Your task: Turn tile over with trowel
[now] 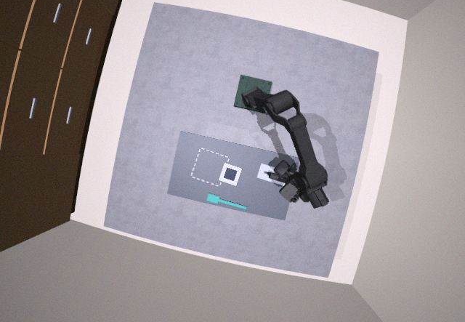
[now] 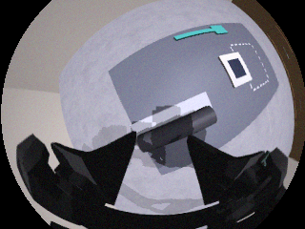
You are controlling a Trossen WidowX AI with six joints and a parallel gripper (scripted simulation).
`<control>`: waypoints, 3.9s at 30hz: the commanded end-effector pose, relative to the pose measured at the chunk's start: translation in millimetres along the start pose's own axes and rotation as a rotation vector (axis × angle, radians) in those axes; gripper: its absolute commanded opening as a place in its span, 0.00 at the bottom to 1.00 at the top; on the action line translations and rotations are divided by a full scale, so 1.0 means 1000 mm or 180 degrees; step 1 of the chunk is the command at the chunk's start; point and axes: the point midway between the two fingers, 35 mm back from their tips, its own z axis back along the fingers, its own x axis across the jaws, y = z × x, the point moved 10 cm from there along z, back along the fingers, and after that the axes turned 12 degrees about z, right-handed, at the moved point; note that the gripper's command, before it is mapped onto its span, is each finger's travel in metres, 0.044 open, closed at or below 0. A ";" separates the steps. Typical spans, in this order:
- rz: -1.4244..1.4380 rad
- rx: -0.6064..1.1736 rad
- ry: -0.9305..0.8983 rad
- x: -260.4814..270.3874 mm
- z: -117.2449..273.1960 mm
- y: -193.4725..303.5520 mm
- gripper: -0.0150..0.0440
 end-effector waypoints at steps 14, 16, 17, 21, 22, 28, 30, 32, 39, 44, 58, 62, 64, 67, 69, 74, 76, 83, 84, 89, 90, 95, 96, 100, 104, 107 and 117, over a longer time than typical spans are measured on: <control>0.1769 -0.0472 0.0018 -0.010 -0.010 0.022 0.76; 0.1978 -0.0529 0.0034 -0.011 -0.011 0.025 0.76; 0.2082 -0.0557 0.0044 -0.012 -0.011 0.026 0.76; 0.2496 -0.0669 0.0092 -0.015 -0.014 0.031 0.76; 0.2602 -0.0697 0.0106 -0.016 -0.014 0.033 0.76; 0.3228 -0.0865 0.0213 -0.022 -0.018 0.041 0.76; 0.3435 -0.0919 0.0256 -0.024 -0.019 0.044 0.76; 0.3640 -0.0972 0.0303 -0.026 -0.020 0.046 0.76; 0.4349 -0.1147 0.0499 -0.034 -0.023 0.056 0.76; 0.4845 -0.1260 0.0668 -0.040 -0.026 0.063 0.76; 0.6181 -0.1495 0.1276 -0.061 -0.032 0.082 0.76; 0.6480 -0.1528 0.1447 -0.066 -0.034 0.087 0.76; 0.6494 -0.1530 0.1455 -0.066 -0.034 0.087 0.76; 0.6494 -0.1530 0.1455 -0.066 -0.034 0.087 0.76; 0.6494 -0.1530 0.1455 -0.066 -0.036 0.086 0.76; 0.6492 -0.1529 0.1454 -0.064 -0.042 0.082 0.76; 0.6492 -0.1529 0.1454 -0.063 -0.045 0.080 0.76; 0.6492 -0.1529 0.1455 -0.061 -0.055 0.075 0.76; 0.6492 -0.1530 0.1455 -0.061 -0.056 0.074 0.76; 0.6492 -0.1531 0.1456 -0.059 -0.063 0.070 0.76; 0.6492 -0.1531 0.1457 -0.059 -0.064 0.069 0.76; 0.6492 -0.1533 0.1459 -0.058 -0.071 0.065 0.76; 0.6492 -0.1533 0.1459 -0.058 -0.072 0.064 0.76; 0.6492 -0.1535 0.1461 -0.058 -0.078 0.061 0.76; 0.6493 -0.1538 0.1464 -0.057 -0.083 0.057 0.76; 0.6493 -0.1538 0.1464 -0.057 -0.084 0.057 0.72; 0.6493 -0.1538 0.1464 -0.057 -0.084 0.057 0.47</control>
